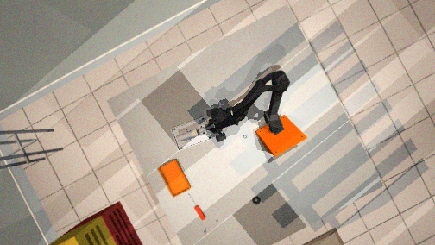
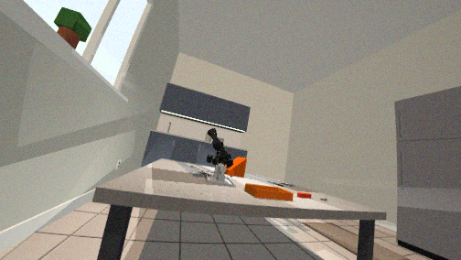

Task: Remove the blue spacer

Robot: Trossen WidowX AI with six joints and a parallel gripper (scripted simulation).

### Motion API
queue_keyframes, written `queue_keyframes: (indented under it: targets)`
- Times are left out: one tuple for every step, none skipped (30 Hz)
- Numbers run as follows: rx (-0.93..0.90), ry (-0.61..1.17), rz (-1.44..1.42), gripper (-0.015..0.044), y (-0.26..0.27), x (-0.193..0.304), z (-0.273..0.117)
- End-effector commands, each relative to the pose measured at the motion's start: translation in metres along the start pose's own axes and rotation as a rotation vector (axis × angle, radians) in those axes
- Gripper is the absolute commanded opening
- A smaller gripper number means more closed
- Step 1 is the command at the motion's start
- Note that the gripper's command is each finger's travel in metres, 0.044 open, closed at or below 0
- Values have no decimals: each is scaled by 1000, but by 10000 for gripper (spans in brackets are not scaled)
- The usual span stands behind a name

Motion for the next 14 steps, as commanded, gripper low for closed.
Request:
queue_keyframes:
  targets:
    - [0,0,0,26,0,0,0]
    - [0,0,0,53,0,0,0]
    - [0,0,0,79,0,0,0]
    - [0,0,0,105,0,0,0]
    - [0,0,0,131,0,0,0]
    - [0,0,0,157,0,0,0]
    - [0,0,0,184,0,0,0]
    - [0,0,0,210,0,0,0]
    - [0,0,0,236,0,0,0]
    - [0,0,0,262,0,0,0]
    - [0,0,0,289,0,0,0]
    - [0,0,0,315,0,0,0]
    - [0,0,0,341,0,0,-1]
    - [0,0,0,368,0,1,-4]
Point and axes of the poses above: the point midway between the two fingers, 35 mm back from their tips, its own z axis out along the fingers, its own y axis across the jaws, x = y × z, the point moved 10 cm from there along -z, back along the fingers, and after that the axes turned 3 degrees about z, right-handed, at the moved point
